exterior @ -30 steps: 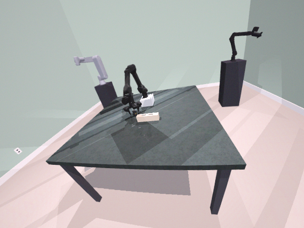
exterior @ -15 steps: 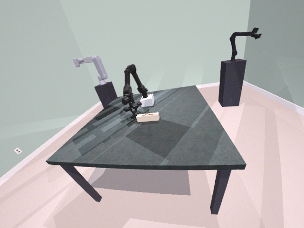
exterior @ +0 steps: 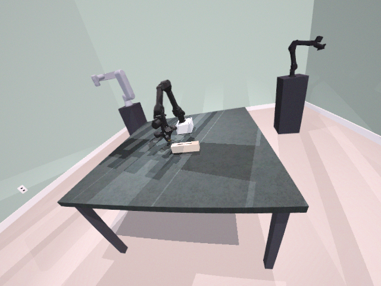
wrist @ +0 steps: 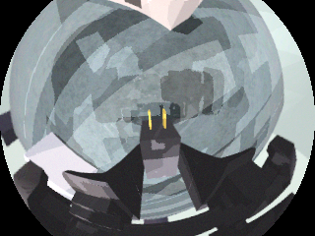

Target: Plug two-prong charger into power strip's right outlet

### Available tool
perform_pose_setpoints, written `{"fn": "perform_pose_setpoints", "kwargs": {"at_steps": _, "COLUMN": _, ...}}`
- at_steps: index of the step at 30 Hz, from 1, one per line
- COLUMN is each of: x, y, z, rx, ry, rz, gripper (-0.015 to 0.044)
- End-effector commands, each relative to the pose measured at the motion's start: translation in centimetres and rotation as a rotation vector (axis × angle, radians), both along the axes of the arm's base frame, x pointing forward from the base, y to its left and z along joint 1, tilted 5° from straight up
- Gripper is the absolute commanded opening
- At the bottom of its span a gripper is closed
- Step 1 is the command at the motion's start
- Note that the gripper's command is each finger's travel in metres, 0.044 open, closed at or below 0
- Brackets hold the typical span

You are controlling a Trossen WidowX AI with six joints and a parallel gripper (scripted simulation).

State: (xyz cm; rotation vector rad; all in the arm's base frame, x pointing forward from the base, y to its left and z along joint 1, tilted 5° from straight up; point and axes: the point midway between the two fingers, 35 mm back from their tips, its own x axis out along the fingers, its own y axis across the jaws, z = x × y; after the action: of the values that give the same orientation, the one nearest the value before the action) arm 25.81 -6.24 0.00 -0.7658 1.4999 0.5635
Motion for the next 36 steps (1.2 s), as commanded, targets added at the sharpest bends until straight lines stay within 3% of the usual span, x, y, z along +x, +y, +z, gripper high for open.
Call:
{"fn": "perform_pose_setpoints", "kwargs": {"at_steps": 1, "x": 0.1, "y": 0.1, "z": 1.8, "rx": 0.001, "ry": -0.008, "rz": 0.000, "gripper": 0.0000}}
{"fn": "perform_pose_setpoints", "kwargs": {"at_steps": 7, "x": -0.3, "y": 0.1, "z": 3.5, "rx": 0.002, "ry": -0.007, "rz": 0.001, "gripper": 0.0000}}
{"fn": "perform_pose_setpoints", "kwargs": {"at_steps": 36, "x": 0.9, "y": 4.5, "z": 1.8, "rx": 0.030, "ry": -0.033, "rz": -0.231, "gripper": 0.0000}}
